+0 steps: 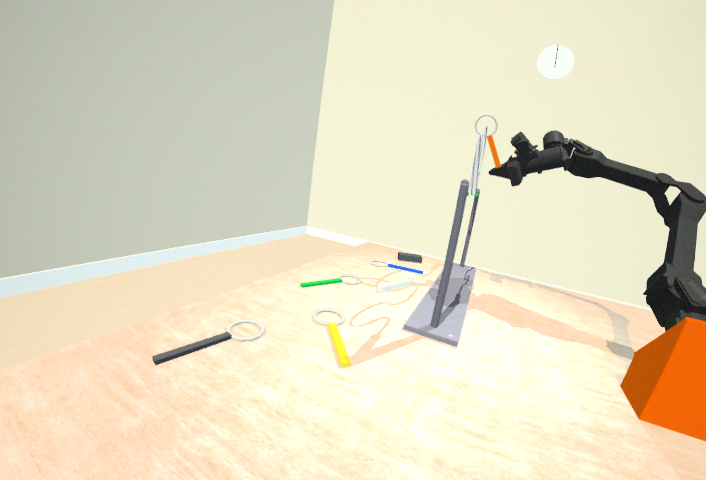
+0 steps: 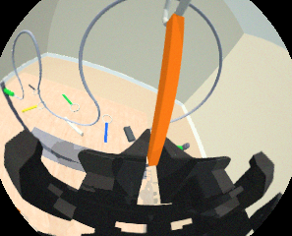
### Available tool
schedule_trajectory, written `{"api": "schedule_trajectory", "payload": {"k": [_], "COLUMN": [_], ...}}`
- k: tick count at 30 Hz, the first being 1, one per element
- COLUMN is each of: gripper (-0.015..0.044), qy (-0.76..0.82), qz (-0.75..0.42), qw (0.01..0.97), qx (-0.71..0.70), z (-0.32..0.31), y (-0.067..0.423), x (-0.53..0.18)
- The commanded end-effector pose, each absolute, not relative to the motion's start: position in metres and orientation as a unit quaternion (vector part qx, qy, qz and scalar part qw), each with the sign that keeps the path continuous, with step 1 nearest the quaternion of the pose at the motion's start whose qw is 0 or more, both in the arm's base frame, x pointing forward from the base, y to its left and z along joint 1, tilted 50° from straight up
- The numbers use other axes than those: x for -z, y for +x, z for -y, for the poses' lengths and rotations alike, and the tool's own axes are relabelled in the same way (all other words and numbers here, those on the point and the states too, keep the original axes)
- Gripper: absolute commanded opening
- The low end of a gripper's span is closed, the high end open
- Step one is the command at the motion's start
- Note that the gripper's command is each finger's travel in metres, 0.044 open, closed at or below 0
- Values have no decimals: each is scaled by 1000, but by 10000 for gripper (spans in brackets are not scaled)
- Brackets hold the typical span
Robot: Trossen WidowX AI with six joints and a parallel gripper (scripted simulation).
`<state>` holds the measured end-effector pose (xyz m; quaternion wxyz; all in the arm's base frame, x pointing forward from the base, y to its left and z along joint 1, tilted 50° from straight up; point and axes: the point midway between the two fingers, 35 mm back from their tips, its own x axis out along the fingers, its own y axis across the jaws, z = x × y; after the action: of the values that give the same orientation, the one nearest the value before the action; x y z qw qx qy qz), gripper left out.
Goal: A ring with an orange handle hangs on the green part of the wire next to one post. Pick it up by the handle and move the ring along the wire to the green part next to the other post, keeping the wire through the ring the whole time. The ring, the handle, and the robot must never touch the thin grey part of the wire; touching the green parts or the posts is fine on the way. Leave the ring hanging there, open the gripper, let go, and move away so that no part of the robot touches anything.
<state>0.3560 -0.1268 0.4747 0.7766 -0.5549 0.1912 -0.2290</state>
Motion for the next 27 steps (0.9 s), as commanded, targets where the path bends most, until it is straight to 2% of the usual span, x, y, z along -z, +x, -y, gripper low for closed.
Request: {"api": "schedule_trajectory", "payload": {"k": [1, 27], "gripper": [-150, -150], "qy": [-576, -697], "qz": [-189, -167], "qw": [761, 655], "qx": [232, 241], "z": [128, 130], "y": [355, 355], "x": [-477, -491]}}
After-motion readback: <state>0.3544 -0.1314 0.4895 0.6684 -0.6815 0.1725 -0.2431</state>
